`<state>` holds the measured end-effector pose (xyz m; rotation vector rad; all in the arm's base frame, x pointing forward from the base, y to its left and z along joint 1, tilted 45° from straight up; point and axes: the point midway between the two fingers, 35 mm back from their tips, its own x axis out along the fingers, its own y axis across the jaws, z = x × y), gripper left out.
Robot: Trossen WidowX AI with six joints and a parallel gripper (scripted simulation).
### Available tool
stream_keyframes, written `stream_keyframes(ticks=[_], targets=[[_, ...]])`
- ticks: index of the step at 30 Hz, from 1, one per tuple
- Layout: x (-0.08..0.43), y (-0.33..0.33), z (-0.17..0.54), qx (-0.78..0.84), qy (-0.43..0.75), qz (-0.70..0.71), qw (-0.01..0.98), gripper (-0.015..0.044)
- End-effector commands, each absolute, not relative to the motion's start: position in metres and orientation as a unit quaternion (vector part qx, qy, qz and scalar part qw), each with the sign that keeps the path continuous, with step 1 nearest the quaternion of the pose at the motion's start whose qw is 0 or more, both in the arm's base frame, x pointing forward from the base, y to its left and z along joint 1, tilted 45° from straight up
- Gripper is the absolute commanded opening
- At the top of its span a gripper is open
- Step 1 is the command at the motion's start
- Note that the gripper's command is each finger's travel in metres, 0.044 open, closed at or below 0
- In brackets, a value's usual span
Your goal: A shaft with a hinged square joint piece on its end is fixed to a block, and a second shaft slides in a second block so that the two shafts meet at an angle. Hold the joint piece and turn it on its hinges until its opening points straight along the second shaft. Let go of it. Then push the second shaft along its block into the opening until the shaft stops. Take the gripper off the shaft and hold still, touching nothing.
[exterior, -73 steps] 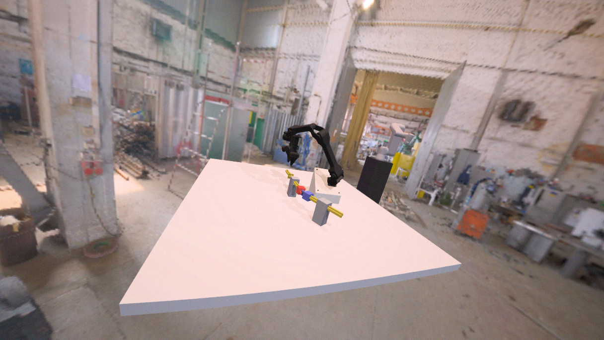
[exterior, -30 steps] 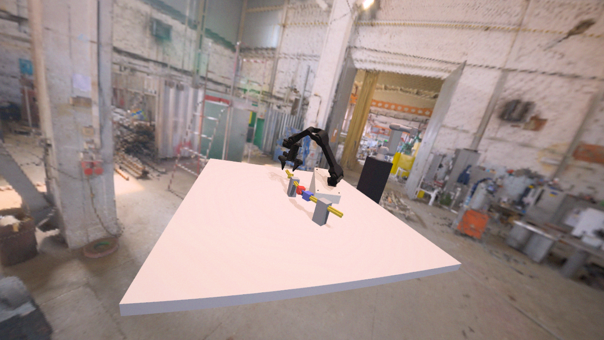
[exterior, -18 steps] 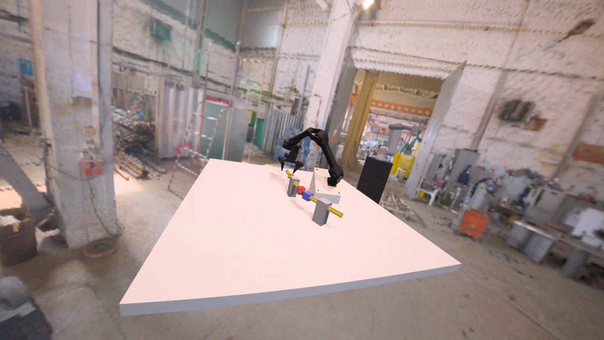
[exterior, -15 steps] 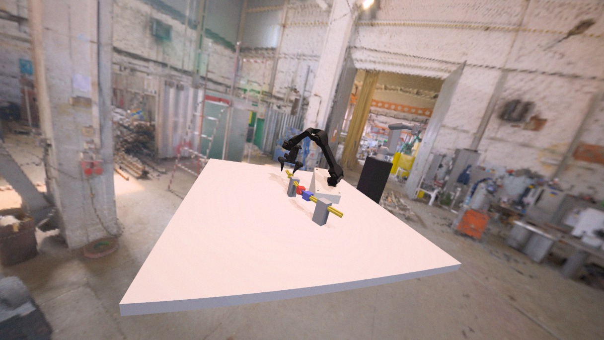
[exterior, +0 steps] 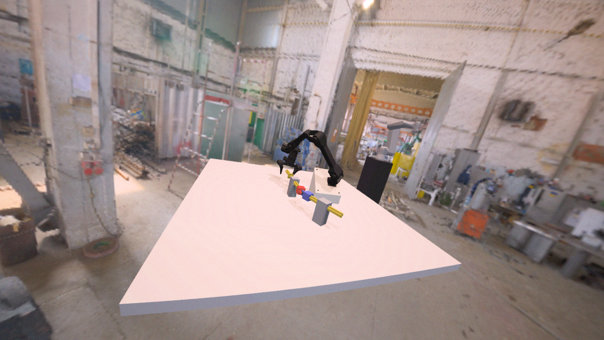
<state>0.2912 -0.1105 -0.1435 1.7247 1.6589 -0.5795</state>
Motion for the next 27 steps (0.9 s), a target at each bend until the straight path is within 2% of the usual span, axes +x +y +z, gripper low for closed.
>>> stream_keyframes(ticks=[1,14,23,27], targets=[[0.2910,-0.1068,-0.1460,0.663,0.635,-0.222,0.330,0.0440],[0.2910,-0.1068,-0.1460,0.663,0.635,-0.222,0.330,0.0102],[0.2910,-0.1068,-0.1460,0.663,0.635,-0.222,0.330,0.0102],[0.2910,-0.1068,-0.1460,0.663,0.635,-0.222,0.330,0.0075]])
